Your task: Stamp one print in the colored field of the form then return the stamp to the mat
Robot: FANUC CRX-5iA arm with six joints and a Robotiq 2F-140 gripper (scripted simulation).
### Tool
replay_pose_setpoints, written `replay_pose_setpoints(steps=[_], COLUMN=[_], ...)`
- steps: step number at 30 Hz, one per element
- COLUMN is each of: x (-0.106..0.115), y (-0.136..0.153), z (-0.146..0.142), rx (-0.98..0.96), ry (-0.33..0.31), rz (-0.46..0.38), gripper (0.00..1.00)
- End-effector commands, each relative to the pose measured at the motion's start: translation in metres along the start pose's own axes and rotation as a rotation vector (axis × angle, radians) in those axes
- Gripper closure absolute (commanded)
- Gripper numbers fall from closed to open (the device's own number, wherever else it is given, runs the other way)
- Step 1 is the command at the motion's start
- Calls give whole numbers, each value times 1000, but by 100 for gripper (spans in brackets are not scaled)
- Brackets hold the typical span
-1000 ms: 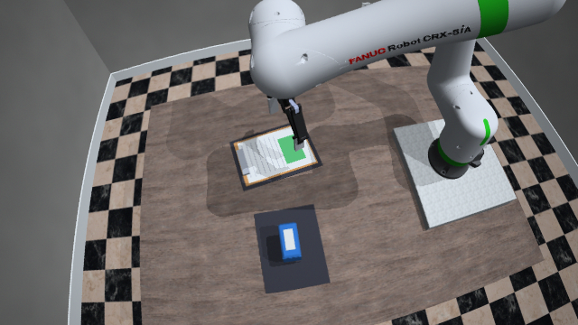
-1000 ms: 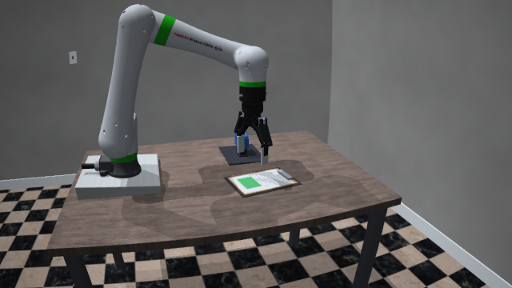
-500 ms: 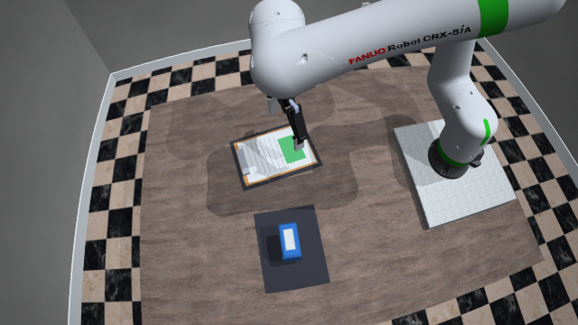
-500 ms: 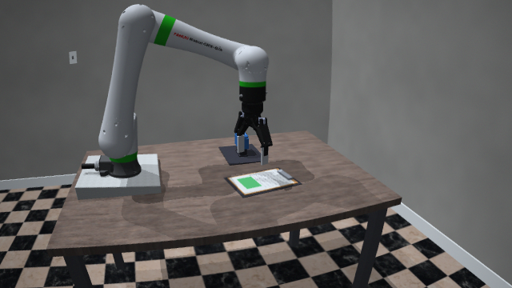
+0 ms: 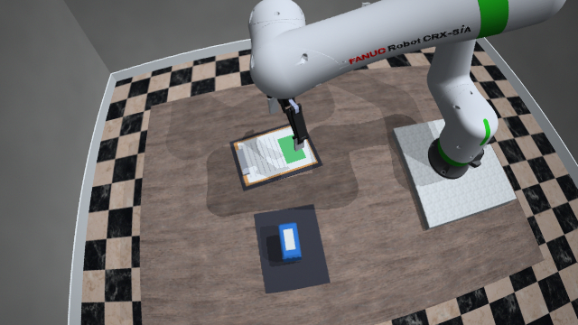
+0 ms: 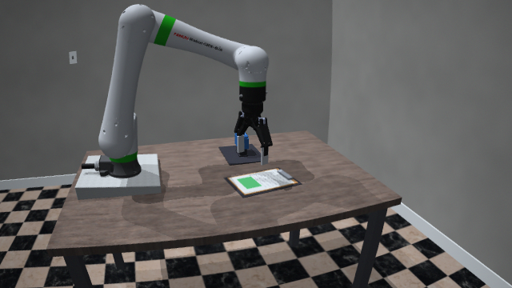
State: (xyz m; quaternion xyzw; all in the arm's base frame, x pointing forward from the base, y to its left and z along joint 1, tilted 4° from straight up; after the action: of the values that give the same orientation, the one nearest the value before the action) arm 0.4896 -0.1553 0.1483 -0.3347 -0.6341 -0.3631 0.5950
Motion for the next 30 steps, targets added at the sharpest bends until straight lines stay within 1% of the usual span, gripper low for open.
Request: replay_pose_setpoints(steps=[1,3,5,6,9,14,17,20,22,23,27,28,30], x=[2,8,8,13,35,78,97,105,105,105,105,105,105], y=[0,1,1,1,3,2,1,1,1,1,1,1,1], z=[0,-1,-1,-1,-1,0,1,2,2,2,1,1,2], rx=[24,97,97,154,400,618,770,920,920,1064,1202,1202,1203], ry=[0,0,0,0,-1,-7,-16,-19,-19,-15,-1,-1,-1], rz=[0,0,0,0,0,4,7,9,9,8,0,0,0], gripper=[0,0,0,0,0,0,0,0,0,0,0,50,50])
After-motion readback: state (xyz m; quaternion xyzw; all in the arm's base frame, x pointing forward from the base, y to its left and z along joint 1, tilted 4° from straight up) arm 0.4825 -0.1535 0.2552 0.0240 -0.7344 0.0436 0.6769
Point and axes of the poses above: the point where the finger pads meet when closed, its own x axis back along the fingers, its own z axis across the jaws, y = z × x, the point moved 4 cm from there along x, back along the fingers, and after that the axes turned 12 degrees about x, right-handed, at the moved point
